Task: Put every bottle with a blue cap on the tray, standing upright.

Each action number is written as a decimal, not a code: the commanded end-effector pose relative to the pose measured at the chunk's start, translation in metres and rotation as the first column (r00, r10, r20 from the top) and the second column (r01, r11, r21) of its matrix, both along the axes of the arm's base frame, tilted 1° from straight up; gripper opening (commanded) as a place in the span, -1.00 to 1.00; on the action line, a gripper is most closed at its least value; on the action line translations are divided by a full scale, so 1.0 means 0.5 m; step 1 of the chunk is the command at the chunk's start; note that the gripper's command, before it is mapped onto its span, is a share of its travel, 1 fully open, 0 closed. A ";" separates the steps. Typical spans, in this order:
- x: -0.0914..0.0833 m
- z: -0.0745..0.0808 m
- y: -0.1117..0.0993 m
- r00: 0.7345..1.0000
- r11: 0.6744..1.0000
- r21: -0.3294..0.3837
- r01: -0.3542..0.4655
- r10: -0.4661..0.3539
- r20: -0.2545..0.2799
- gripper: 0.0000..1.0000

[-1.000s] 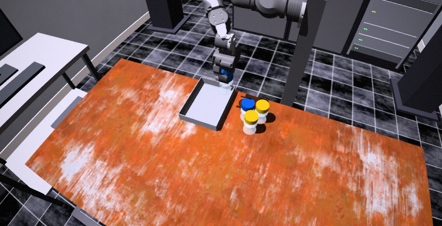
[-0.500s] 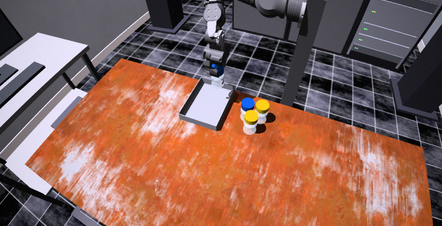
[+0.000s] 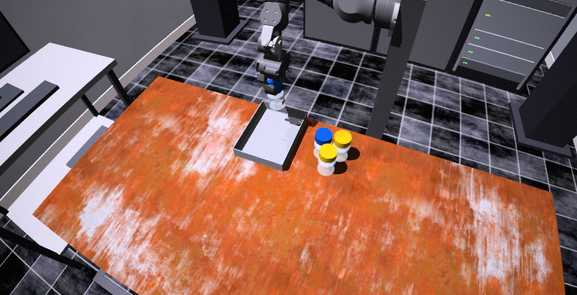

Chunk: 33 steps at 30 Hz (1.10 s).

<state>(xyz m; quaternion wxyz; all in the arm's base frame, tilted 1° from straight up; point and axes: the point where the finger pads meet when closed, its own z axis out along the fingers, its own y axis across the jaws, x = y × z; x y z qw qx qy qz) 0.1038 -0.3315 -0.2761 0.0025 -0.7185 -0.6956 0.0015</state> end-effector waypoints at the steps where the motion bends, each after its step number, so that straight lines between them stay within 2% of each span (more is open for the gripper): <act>1: -0.001 -0.001 -0.002 1.000 1.000 0.007 -0.009 0.009 0.010 -1.00; 8: -0.006 -0.004 -0.010 1.000 1.000 0.007 -0.009 0.009 0.010 -1.00; 18: -0.005 -0.082 -0.011 1.000 1.000 0.007 -0.009 0.009 0.010 -1.00; 25: -0.005 -0.082 -0.011 1.000 1.000 0.007 -0.009 0.009 0.010 -1.00; 33: -0.006 -0.115 -0.009 1.000 1.000 0.008 -0.009 0.009 0.009 -1.00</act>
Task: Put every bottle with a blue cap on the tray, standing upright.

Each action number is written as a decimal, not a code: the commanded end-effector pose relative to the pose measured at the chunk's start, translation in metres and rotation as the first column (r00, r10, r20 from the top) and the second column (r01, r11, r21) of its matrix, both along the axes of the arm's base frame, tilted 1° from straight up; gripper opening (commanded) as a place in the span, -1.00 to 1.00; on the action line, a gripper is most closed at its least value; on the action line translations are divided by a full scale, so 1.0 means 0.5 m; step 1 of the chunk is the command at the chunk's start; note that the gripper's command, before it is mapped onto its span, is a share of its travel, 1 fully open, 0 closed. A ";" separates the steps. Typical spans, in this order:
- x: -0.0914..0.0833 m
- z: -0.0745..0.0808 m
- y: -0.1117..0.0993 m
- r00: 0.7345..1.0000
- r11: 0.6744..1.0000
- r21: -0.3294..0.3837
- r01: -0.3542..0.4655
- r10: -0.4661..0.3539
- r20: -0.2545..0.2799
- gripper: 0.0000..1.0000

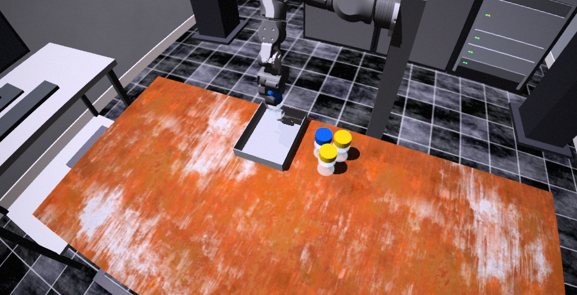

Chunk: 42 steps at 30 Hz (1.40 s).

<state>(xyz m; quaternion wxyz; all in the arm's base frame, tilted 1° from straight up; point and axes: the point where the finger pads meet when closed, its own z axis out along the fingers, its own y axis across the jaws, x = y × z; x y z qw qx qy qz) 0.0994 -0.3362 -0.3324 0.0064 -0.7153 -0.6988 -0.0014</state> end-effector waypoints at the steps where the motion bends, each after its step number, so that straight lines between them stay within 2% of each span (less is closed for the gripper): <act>1: 0.003 -0.006 0.000 1.000 1.000 -0.002 0.001 -0.001 0.010 -1.00; 19: 0.004 -0.026 -0.002 1.000 1.000 -0.004 0.001 -0.001 0.013 -1.00; 42: 0.004 -0.024 -0.003 1.000 1.000 -0.005 0.002 -0.002 0.010 -1.00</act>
